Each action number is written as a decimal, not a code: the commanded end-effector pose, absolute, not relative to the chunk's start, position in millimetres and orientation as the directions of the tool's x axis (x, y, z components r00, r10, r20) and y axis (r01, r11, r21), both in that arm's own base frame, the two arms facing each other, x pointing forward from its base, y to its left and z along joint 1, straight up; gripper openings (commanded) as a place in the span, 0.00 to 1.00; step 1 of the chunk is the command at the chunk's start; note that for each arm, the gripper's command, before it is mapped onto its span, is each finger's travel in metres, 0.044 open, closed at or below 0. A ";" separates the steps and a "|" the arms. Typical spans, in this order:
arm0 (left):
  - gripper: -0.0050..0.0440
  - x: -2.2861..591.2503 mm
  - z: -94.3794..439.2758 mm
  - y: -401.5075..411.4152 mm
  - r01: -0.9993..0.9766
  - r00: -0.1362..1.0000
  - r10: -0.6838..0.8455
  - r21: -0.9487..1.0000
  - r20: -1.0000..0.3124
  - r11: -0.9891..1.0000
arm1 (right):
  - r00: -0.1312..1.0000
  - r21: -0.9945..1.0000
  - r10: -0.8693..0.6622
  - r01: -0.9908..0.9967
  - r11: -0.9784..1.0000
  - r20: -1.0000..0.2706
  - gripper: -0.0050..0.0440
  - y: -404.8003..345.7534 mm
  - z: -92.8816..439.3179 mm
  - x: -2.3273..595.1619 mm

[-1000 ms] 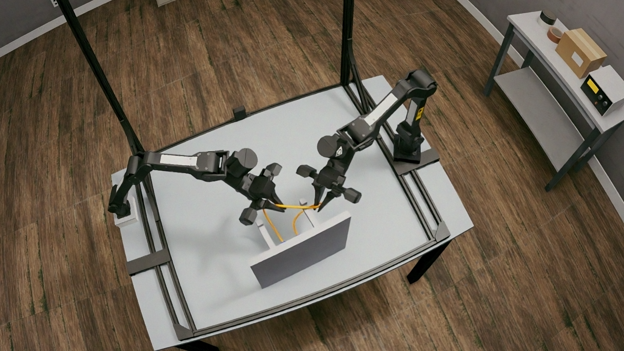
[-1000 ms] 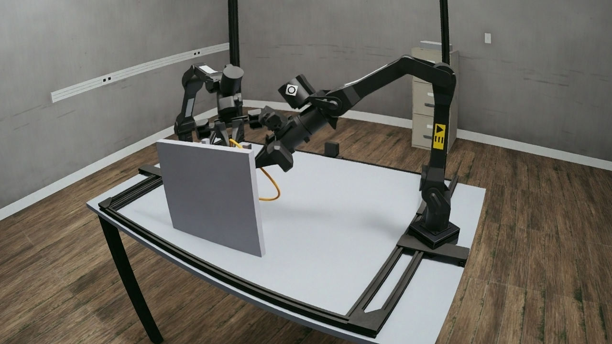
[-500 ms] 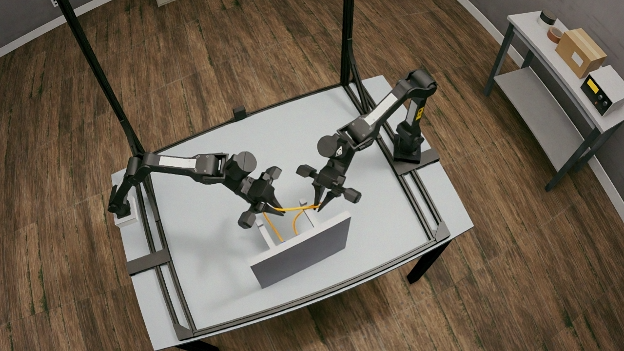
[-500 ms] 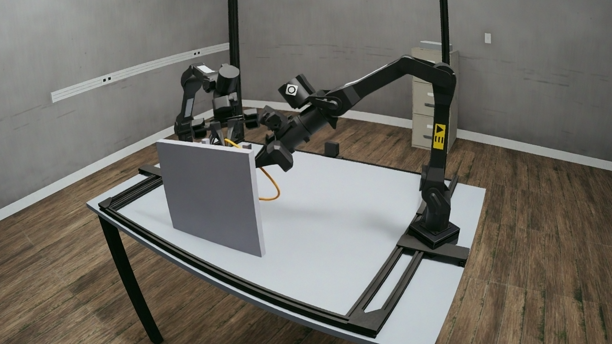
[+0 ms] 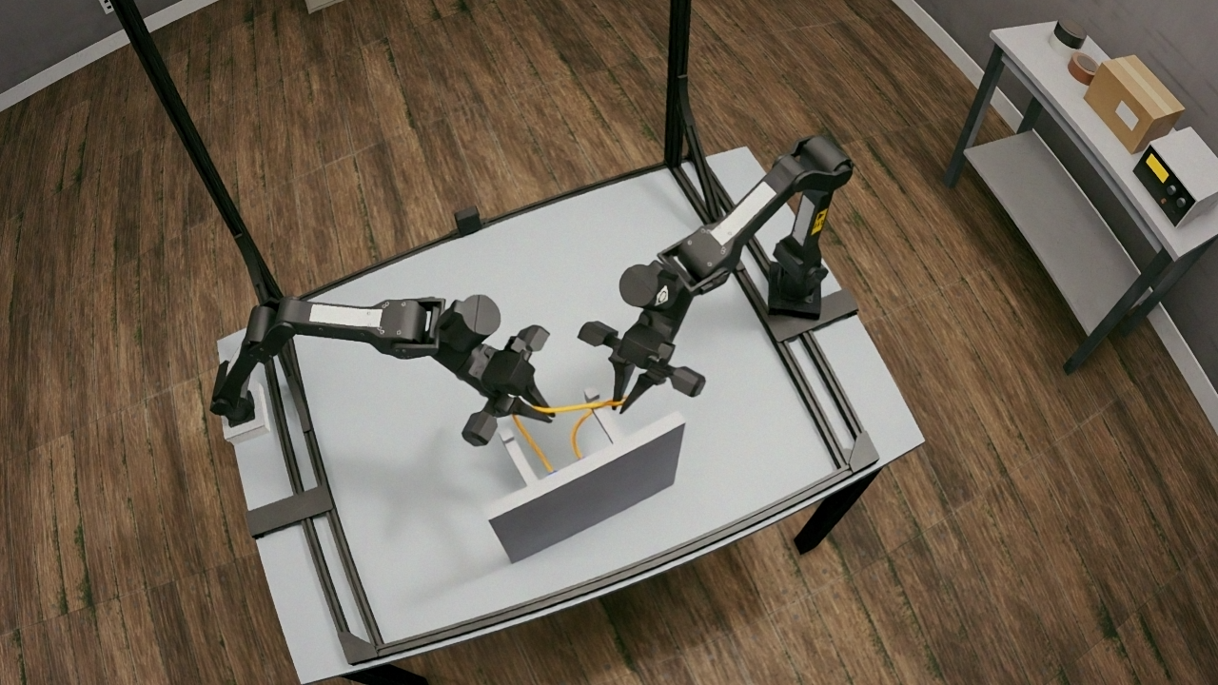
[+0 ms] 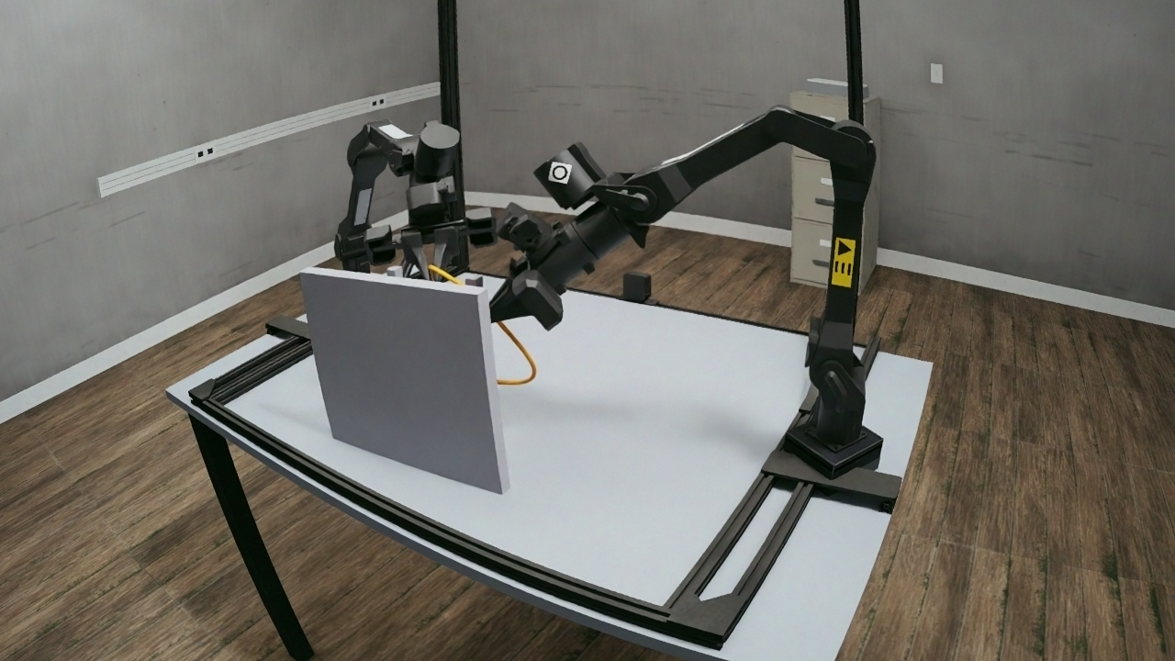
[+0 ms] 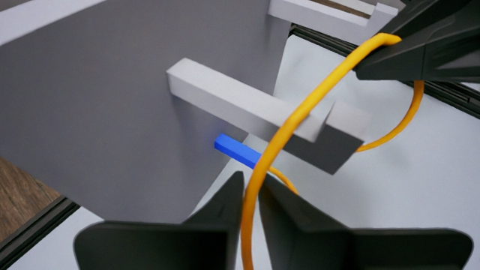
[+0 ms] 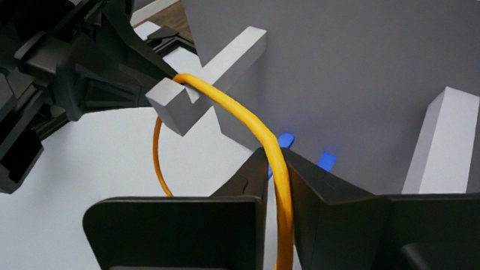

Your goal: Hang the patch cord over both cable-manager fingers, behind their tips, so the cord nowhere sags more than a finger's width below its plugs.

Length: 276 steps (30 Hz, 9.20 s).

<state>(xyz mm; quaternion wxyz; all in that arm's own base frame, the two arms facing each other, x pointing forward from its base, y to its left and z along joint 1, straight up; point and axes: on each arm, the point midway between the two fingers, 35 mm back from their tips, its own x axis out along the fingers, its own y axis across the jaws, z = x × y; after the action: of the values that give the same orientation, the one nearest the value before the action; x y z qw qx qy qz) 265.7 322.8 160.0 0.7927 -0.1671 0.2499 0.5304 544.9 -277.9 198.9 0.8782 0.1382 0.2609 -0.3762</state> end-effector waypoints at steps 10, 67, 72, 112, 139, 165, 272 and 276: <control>0.18 266.7 170.3 324.0 -0.924 0.324 0.767 -0.010 -0.554 0.382 | 0.598 0.070 -0.615 0.744 0.665 -0.514 0.15 -278.7 237.5 538.2; 0.18 266.7 170.3 324.0 -0.924 0.324 0.767 -0.010 -0.554 0.382 | 0.562 0.047 -0.638 0.768 0.638 -0.526 0.15 -278.2 242.9 530.7; 0.18 266.7 170.3 324.0 -0.924 0.324 0.767 -0.010 -0.554 0.382 | 0.559 0.045 -0.640 0.770 0.636 -0.527 0.15 -278.2 243.3 530.1; 0.18 266.7 170.3 324.0 -0.924 0.324 0.767 -0.010 -0.554 0.382 | 0.545 0.036 -0.648 0.779 0.626 -0.532 0.15 -277.7 245.5 527.1; 0.18 266.7 170.3 324.0 -0.924 0.324 0.767 -0.010 -0.554 0.382 | 0.538 0.031 -0.652 0.783 0.621 -0.534 0.15 -277.7 246.6 525.6; 0.18 266.7 170.3 324.0 -0.924 0.324 0.767 -0.010 -0.554 0.382 | 0.535 0.029 -0.654 0.785 0.618 -0.535 0.15 -277.6 247.2 524.8; 0.18 266.7 170.3 324.0 -0.924 0.324 0.767 -0.010 -0.554 0.382 | 0.528 0.018 -0.653 0.785 0.619 -0.543 0.15 -289.4 257.1 498.4; 0.18 266.7 170.3 324.0 -0.924 0.324 0.767 -0.010 -0.554 0.382 | 0.528 0.018 -0.653 0.785 0.619 -0.543 0.15 -291.2 259.4 493.8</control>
<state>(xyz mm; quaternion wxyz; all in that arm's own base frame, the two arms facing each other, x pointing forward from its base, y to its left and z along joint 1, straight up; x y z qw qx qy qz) 265.6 322.7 159.6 0.7925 -0.1672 0.2504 0.5303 504.9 -290.0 234.0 0.8581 0.1325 0.2707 -0.4158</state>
